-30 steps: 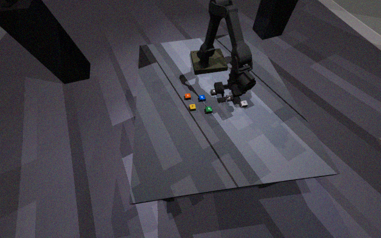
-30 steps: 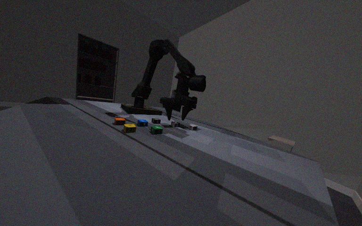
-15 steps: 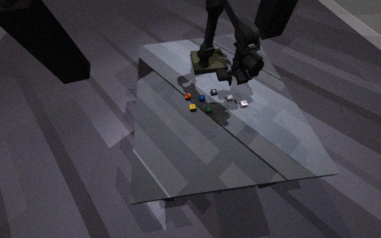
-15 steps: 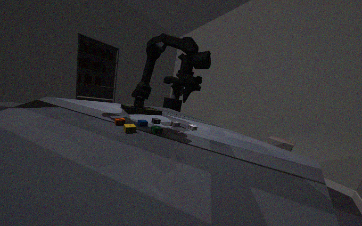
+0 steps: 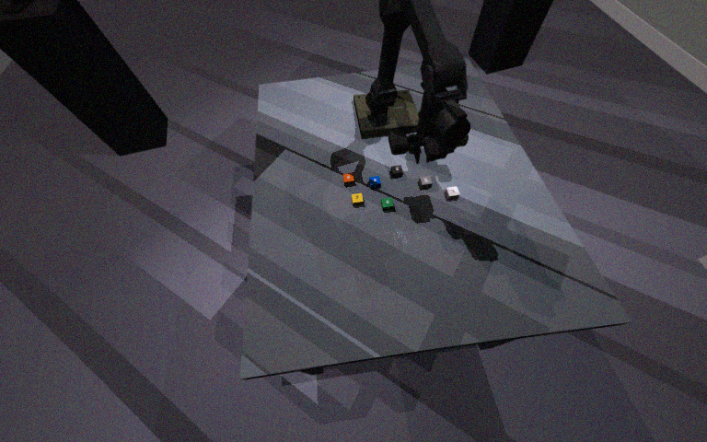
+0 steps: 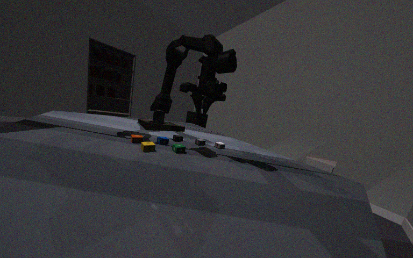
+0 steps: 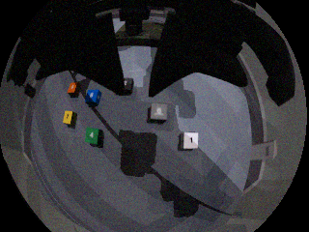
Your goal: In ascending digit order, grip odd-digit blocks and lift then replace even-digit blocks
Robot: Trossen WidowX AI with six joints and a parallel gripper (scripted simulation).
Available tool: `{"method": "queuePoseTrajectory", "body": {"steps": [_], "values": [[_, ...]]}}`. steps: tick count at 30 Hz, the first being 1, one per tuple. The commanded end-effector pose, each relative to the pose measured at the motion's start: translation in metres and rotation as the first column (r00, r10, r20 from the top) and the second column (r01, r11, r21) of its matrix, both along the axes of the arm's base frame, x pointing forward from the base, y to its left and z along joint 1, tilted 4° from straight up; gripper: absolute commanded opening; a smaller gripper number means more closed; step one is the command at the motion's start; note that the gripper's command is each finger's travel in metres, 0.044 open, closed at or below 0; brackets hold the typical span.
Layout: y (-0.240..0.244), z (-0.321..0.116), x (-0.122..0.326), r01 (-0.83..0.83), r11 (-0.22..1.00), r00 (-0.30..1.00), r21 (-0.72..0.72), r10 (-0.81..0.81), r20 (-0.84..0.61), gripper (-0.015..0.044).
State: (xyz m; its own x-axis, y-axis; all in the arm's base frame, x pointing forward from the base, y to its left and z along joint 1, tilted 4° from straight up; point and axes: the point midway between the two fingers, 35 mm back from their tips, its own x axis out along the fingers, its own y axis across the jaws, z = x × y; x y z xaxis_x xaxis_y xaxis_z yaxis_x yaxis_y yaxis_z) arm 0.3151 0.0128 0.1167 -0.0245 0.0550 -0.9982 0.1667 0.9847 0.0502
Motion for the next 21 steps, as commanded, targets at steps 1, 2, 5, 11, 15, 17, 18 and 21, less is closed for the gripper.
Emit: {"method": "queuePoseTrajectory", "body": {"steps": [1,2,5,11,15,17,18,21], "values": [[-0.047,-0.004,0.008,0.046,0.999,0.999,0.000,-0.046,0.010,0.0120],[-0.054,-0.004,0.008,0.046,0.999,0.999,-0.001,-0.046,0.010,0.0120],[-0.087,-0.005,0.008,0.030,1.000,1.000,-0.008,-0.030,0.007,0.0120],[-0.165,-0.007,-0.005,-0.008,1.000,1.000,-0.017,0.008,-0.006,0.0120],[-0.183,-0.008,-0.011,-0.017,1.000,1.000,-0.017,0.016,-0.010,0.0120],[-0.183,-0.008,-0.011,-0.017,1.000,1.000,-0.017,0.016,-0.010,0.0120],[-0.183,-0.010,-0.011,-0.017,1.000,1.000,-0.017,0.016,-0.010,0.0146],[-0.183,-0.049,-0.010,-0.017,1.000,1.000,-0.017,0.016,-0.010,0.0225]]}}
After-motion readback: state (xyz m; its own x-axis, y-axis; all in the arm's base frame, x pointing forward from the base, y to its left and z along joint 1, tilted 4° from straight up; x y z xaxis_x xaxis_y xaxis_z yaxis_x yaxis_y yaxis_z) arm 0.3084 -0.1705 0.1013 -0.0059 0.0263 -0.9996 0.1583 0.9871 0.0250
